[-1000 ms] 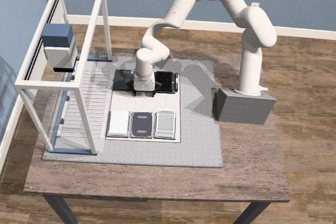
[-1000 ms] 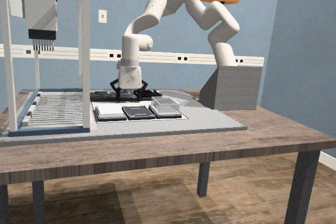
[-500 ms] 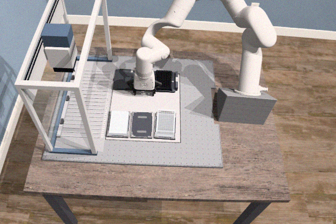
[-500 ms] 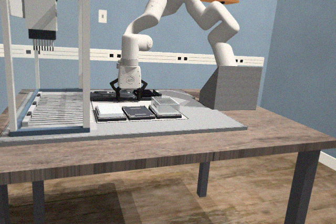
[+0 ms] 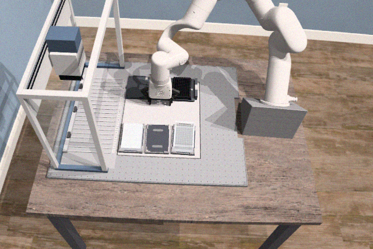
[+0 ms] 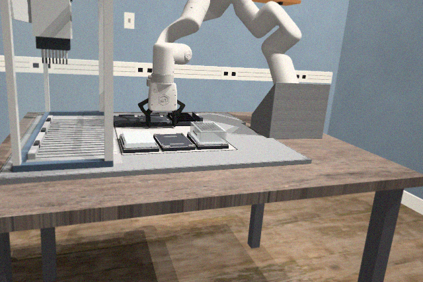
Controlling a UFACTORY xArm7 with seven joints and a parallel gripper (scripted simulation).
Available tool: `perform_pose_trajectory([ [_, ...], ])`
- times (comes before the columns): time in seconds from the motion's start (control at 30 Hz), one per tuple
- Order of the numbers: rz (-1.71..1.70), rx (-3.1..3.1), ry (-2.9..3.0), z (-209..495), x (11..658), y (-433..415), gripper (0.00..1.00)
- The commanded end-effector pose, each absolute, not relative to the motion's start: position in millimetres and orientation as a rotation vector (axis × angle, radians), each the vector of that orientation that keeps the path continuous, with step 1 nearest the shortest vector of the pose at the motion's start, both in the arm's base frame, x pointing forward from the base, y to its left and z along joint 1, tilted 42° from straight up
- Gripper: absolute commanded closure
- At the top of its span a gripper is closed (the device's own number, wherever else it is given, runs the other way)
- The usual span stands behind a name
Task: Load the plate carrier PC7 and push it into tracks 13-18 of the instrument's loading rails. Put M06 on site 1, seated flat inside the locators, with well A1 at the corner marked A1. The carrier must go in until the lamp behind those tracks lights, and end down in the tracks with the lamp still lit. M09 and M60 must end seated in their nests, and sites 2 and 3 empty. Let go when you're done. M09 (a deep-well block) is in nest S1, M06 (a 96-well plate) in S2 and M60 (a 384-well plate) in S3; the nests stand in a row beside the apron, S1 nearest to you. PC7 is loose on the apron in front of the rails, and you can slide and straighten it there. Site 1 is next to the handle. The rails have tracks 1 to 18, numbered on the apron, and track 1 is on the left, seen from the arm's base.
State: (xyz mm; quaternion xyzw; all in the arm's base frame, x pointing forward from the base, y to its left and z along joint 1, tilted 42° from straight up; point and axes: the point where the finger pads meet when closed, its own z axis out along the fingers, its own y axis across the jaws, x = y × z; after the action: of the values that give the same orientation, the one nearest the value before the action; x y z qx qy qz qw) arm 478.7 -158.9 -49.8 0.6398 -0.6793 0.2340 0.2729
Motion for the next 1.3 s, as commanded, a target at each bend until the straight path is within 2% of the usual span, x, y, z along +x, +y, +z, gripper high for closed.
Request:
perform_pose_trajectory([
  [0.0,0.633,1.725,-1.829,-47.7,480.3,-158.9,0.0],
  [1.27,0.633,1.725,-1.829,-49.2,480.4,-157.1,0.0],
])
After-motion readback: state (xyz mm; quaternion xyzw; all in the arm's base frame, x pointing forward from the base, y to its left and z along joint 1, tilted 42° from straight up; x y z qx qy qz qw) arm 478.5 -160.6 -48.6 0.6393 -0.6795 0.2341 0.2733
